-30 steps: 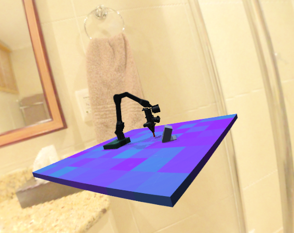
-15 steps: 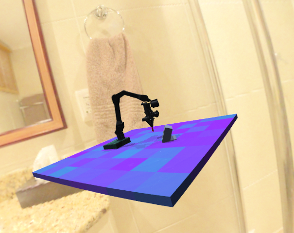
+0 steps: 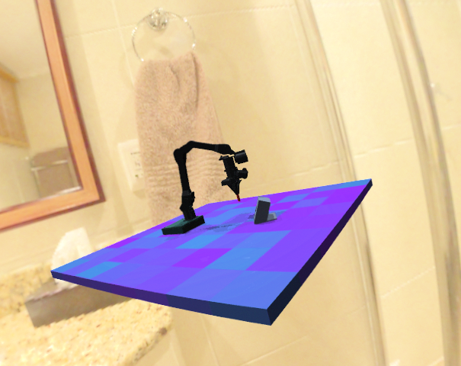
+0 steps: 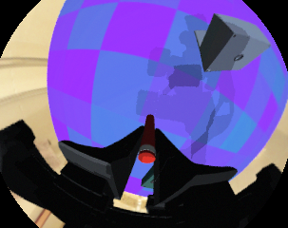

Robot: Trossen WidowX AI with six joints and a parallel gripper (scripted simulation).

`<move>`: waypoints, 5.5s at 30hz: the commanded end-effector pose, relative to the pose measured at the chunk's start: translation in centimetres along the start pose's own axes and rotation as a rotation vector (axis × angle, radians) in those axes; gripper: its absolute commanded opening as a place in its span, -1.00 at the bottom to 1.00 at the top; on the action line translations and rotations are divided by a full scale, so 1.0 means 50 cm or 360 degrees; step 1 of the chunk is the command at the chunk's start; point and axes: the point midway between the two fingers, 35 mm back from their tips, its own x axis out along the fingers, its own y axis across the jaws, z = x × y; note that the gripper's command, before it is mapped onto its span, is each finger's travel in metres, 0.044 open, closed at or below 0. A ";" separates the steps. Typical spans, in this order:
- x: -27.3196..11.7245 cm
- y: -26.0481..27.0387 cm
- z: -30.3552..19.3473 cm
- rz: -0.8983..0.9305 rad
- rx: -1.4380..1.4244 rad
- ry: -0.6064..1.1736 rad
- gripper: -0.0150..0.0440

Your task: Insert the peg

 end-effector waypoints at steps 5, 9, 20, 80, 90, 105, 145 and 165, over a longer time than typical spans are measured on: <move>0.009 -0.011 0.008 0.0062 0.0021 -0.0016 -0.49; 0.013 -0.017 0.014 0.0094 0.0034 -0.0030 -0.49; 0.024 -0.034 0.028 0.0178 0.0070 -0.0072 -0.49; 0.062 -0.147 0.090 0.0560 0.0212 -0.0415 -0.49; 0.065 -0.169 0.096 0.0608 0.0227 -0.0488 -0.49; 0.068 -0.202 0.103 0.0670 0.0245 -0.0605 -0.49; 0.067 -0.295 0.104 0.0774 0.0263 -0.0946 -0.49; 0.063 -0.341 0.094 0.0789 0.0255 -0.1128 -0.49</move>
